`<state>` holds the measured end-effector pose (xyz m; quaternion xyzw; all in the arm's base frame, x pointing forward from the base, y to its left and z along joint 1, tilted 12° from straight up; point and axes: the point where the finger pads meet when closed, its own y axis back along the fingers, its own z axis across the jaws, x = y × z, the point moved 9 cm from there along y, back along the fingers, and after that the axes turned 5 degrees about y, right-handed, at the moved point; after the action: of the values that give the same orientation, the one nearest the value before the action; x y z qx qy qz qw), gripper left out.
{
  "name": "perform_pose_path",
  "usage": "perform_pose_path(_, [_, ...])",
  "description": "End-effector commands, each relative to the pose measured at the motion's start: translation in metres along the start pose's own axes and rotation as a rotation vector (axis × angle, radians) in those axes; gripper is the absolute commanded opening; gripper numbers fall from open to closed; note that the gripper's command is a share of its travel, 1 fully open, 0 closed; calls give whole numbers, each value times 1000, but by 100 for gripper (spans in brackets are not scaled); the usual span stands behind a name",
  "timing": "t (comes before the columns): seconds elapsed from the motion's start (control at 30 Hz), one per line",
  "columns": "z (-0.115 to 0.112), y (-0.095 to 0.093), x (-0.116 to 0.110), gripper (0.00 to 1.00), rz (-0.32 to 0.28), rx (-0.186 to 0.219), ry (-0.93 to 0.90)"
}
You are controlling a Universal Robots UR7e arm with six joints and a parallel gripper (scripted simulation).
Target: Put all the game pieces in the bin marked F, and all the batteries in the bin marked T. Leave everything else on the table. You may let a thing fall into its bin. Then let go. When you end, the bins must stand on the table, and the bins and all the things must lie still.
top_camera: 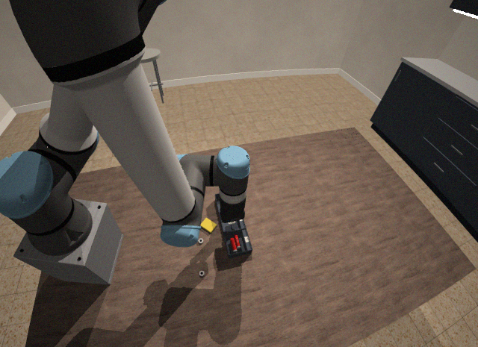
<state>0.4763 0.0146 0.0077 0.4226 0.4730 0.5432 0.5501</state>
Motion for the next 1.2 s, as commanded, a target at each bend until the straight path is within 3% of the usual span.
perform_pose_path(0.0, [-1, 0, 1, 49, 0, -1, 0])
perform_pose_path(0.4, [-1, 0, 1, 49, 0, -1, 0])
perform_pose_path(1.17, [-1, -38, 1, 49, 0, -1, 0])
